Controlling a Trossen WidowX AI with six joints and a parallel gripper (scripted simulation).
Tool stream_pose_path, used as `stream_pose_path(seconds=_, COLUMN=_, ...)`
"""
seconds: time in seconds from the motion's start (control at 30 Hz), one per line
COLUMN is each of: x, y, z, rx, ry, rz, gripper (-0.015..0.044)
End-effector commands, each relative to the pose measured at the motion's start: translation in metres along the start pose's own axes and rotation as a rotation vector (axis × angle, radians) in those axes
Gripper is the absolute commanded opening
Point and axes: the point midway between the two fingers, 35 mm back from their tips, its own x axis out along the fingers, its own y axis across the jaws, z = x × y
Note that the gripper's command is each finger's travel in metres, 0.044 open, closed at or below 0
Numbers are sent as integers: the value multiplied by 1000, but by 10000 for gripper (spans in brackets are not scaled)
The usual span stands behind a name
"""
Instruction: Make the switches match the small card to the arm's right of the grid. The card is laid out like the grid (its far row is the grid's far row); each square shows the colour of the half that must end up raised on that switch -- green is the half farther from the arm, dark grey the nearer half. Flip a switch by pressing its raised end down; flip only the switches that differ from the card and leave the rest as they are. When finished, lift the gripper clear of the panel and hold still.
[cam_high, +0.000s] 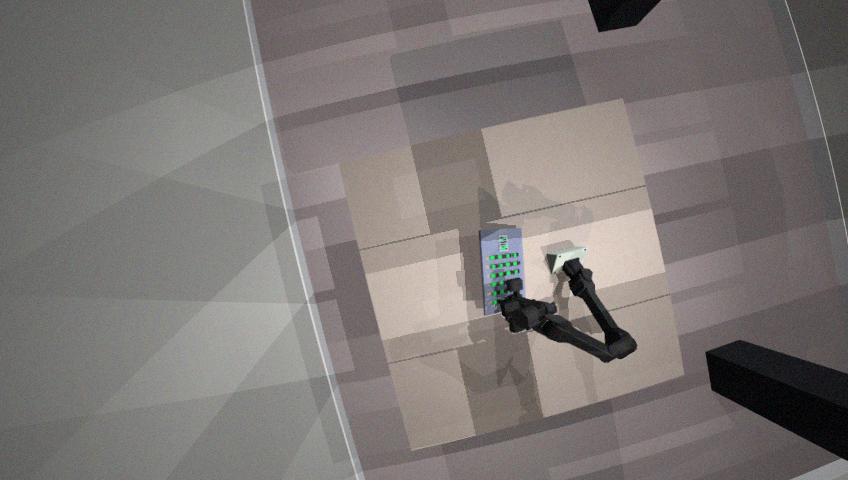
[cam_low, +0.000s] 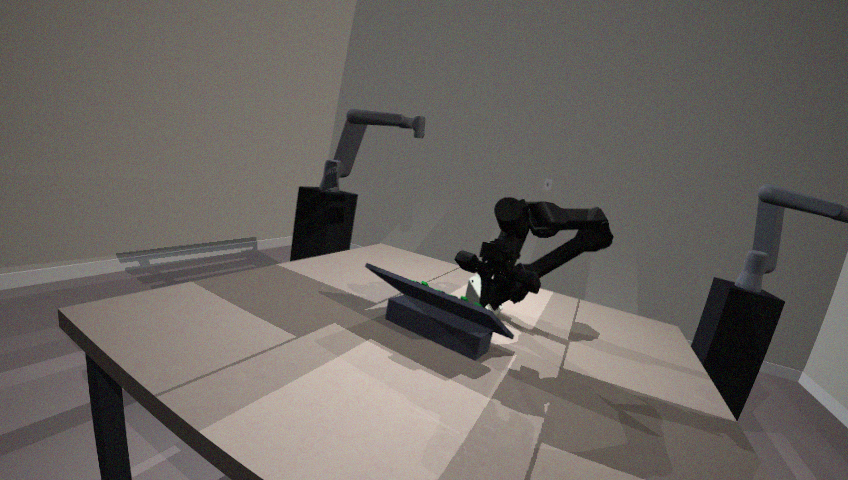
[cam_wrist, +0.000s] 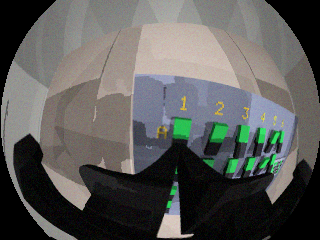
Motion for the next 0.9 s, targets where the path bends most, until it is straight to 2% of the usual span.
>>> stream_pose_path(seconds=0.0, x=1, y=-1, z=0, rx=3, ry=1, rz=-3, gripper=0)
stream_pose_path(seconds=0.1, x=-8, y=-1, z=1, rx=0, ry=5, rz=-3, gripper=0)
stream_pose_path(seconds=0.23, x=-55, y=-2, z=3, rx=3, ry=26, rz=-6, gripper=0)
stream_pose_path(seconds=0.3, x=-64, y=-1, z=2, rx=4, ry=29, rz=-5, gripper=0)
stream_pose_path(seconds=0.43, x=-65, y=-5, z=-5, rx=4, ry=30, rz=-6, gripper=0)
stream_pose_path(seconds=0.67, x=-66, y=-34, z=-76, rx=6, ry=31, rz=-6, gripper=0)
stream_pose_path(seconds=0.8, x=-64, y=-35, z=-78, rx=6, ry=30, rz=-6, gripper=0)
stream_pose_path(seconds=0.87, x=-48, y=-36, z=-78, rx=6, ry=18, rz=-8, gripper=0)
